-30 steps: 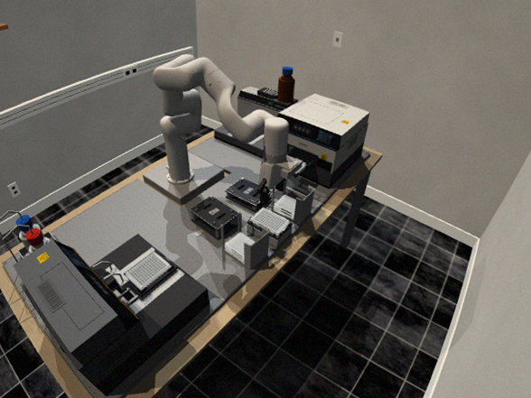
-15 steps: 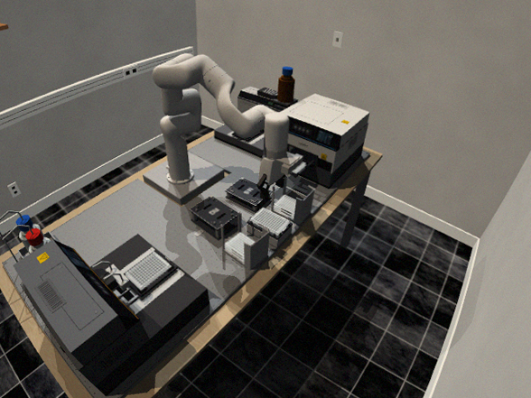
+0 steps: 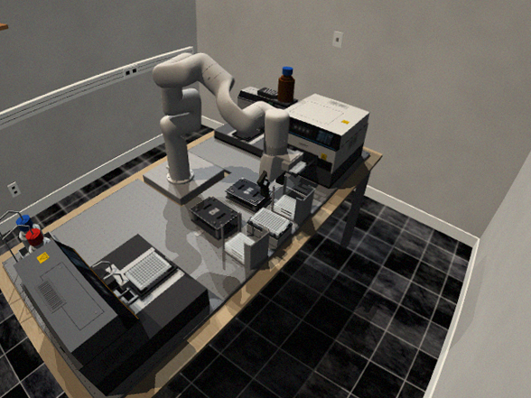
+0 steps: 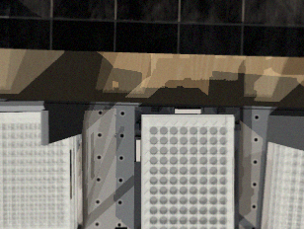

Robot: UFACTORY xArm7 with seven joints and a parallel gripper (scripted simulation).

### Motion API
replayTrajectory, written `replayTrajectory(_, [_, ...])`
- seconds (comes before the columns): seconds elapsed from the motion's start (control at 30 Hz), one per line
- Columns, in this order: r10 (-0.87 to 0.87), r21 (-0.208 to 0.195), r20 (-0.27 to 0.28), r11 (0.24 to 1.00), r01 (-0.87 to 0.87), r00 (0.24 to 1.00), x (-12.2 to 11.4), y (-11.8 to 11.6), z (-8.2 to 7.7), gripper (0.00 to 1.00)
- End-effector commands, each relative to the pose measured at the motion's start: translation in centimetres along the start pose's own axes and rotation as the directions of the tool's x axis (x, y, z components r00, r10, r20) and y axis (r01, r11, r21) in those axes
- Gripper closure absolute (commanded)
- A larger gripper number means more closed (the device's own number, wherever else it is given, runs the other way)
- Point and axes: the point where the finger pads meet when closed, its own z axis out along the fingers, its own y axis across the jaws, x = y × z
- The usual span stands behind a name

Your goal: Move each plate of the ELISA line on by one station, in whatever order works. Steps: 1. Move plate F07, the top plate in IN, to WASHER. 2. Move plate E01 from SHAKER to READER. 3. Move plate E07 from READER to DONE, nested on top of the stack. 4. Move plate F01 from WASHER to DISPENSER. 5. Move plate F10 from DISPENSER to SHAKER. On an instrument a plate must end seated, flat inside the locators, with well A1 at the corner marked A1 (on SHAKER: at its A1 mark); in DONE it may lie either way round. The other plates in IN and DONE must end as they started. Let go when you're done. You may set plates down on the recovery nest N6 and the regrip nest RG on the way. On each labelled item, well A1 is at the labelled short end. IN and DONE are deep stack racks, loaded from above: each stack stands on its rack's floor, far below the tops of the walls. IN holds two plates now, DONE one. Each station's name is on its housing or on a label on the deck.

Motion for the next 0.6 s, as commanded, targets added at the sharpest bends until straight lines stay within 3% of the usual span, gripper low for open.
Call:
replayTrajectory(0.0, [0.000,0.000,-0.004,1.000,0.000,1.000,0.1,0.0,-0.2,0.00])
replayTrajectory(0.17, [-0.171,-0.001,-0.004,0.985,0.171,0.985,-0.6,1.5,-0.2,0.00])
replayTrajectory(0.57, [-0.171,-0.002,-0.004,0.985,0.171,0.985,-1.9,4.6,-0.2,0.00])
